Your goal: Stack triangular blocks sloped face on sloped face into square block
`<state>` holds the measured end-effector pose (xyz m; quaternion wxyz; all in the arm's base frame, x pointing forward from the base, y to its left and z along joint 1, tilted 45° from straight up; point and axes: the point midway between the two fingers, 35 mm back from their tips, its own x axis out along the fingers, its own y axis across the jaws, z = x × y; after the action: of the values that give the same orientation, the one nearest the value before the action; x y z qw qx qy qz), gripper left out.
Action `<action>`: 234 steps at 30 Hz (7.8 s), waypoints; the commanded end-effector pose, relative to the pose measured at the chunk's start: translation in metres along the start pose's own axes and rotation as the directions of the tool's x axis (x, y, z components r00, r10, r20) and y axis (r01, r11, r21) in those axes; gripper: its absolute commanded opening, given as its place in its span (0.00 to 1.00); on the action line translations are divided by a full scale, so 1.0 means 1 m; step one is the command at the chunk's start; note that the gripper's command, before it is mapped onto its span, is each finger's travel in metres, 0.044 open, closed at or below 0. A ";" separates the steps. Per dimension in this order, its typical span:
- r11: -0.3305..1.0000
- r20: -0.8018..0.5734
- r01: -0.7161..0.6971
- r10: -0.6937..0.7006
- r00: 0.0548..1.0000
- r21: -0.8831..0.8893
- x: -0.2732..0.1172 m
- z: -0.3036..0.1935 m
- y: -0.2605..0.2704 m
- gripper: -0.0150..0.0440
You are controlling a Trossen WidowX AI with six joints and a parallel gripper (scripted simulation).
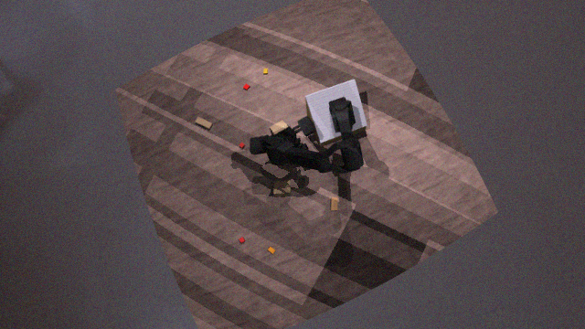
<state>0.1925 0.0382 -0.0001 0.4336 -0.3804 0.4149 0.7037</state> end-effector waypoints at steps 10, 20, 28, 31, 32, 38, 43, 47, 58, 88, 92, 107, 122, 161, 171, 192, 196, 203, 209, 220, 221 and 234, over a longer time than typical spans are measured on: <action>0.920 -0.374 0.389 -0.349 0.859 0.037 -0.017 0.026 -0.020 1.00; 0.920 -0.374 0.389 -0.348 0.859 0.037 0.000 0.019 -0.031 1.00; 0.921 -0.374 0.388 -0.347 0.860 0.038 0.041 0.001 -0.049 1.00; 0.921 -0.374 0.388 -0.347 0.860 0.038 0.057 -0.006 -0.052 1.00; 0.921 -0.374 0.388 -0.347 0.860 0.038 0.062 -0.008 -0.053 1.00; 0.921 -0.375 0.388 -0.346 0.860 0.038 0.070 -0.011 -0.054 1.00; 0.921 -0.375 0.388 -0.346 0.860 0.038 0.070 -0.011 -0.054 1.00; 0.922 -0.369 0.386 -0.346 0.863 0.037 0.069 -0.010 -0.053 0.96; 0.922 -0.369 0.386 -0.346 0.863 0.037 0.069 -0.010 -0.053 0.67; 0.921 -0.373 0.387 -0.346 0.861 0.037 -0.016 -0.049 -0.017 0.25; 0.923 -0.372 0.383 -0.341 0.863 0.043 -0.013 -0.049 -0.019 0.25; 0.941 -0.012 0.259 -0.263 0.965 0.218 -0.003 -0.059 -0.015 0.25; 0.893 0.369 0.208 -0.364 0.855 0.398 -0.013 -0.075 -0.018 0.25; 0.888 0.378 0.211 -0.375 0.846 0.410 -0.113 0.004 -0.050 0.25; 0.890 0.387 0.208 -0.373 0.843 0.406 -0.142 0.040 -0.048 0.25; 0.890 0.389 0.209 -0.375 0.841 0.405 -0.098 0.085 -0.083 0.25; 0.890 0.392 0.208 -0.375 0.840 0.405 -0.094 0.089 -0.085 0.25; 0.890 0.391 0.209 -0.375 0.840 0.405 -0.086 0.099 -0.090 0.25; 0.891 0.393 0.208 -0.375 0.839 0.404 -0.076 0.111 -0.096 0.25; 0.888 0.392 0.215 -0.382 0.837 0.406 -0.077 0.111 -0.096 0.25; 0.888 0.392 0.215 -0.382 0.837 0.406 -0.077 0.111 -0.096 0.25; 0.887 0.392 0.215 -0.384 0.836 0.409 -0.077 0.112 -0.096 0.25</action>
<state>0.2870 0.1441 0.0850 0.6852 -0.1806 0.3515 0.6118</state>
